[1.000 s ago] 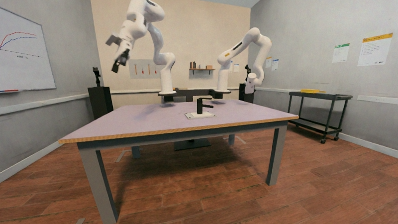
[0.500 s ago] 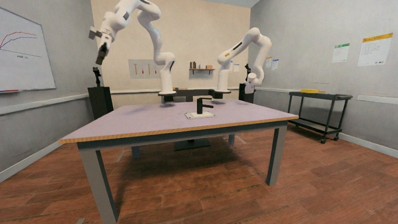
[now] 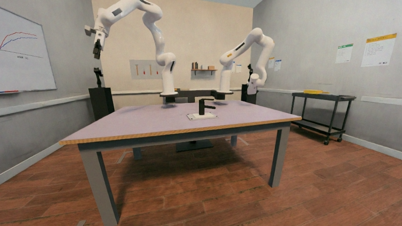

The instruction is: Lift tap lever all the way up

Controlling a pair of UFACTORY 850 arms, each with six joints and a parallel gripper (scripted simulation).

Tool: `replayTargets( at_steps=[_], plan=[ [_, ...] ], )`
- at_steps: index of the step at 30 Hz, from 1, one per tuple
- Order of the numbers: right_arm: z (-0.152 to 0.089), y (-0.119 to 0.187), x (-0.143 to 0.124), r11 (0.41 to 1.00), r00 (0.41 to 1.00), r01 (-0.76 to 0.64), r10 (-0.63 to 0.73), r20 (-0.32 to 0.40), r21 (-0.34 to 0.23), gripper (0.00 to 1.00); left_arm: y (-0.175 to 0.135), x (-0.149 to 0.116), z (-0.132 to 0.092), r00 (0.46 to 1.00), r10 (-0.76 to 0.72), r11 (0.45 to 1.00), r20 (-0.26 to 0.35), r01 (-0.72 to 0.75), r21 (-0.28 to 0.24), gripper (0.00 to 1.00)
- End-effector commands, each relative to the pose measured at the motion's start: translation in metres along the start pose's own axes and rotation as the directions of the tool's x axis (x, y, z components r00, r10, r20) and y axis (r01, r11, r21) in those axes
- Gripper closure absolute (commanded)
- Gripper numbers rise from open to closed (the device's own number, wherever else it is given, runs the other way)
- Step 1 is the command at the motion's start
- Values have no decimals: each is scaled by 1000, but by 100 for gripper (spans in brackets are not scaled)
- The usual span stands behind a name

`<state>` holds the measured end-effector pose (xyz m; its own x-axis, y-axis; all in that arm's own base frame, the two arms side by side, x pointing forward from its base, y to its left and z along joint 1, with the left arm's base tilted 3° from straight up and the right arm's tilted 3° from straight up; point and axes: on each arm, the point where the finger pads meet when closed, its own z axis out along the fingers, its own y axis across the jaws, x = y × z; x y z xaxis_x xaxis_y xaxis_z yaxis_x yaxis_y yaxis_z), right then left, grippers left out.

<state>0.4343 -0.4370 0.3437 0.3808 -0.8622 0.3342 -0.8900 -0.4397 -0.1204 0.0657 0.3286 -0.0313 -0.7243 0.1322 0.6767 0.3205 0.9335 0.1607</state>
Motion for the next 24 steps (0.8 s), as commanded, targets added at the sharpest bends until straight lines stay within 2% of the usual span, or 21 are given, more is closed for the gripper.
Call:
replayTargets(
  at_steps=[1,7,9,10,17,24],
  plan=[
    [-32,62,2,998,999,-42,43,27,-38,0,0,0,0,1000,-1,1000,0,1,-1,0],
    [-69,128,-9,990,991,-109,116,70,-92,0,0,0,0,1000,-1,1000,0,1,-1,0],
    [-69,128,-9,990,991,-109,116,70,-92,0,0,0,0,1000,-1,1000,0,1,-1,0],
    [-88,160,-15,987,988,-122,130,78,-101,0,0,0,0,1000,-1,1000,0,1,-1,0],
    [-132,222,-44,967,966,-202,223,128,-157,0,0,0,0,1000,-1,1000,0,1,-1,0],
    [-181,281,-85,944,940,-266,300,166,-197,0,0,0,0,1000,-1,1000,0,1,-1,0]
  ],
)
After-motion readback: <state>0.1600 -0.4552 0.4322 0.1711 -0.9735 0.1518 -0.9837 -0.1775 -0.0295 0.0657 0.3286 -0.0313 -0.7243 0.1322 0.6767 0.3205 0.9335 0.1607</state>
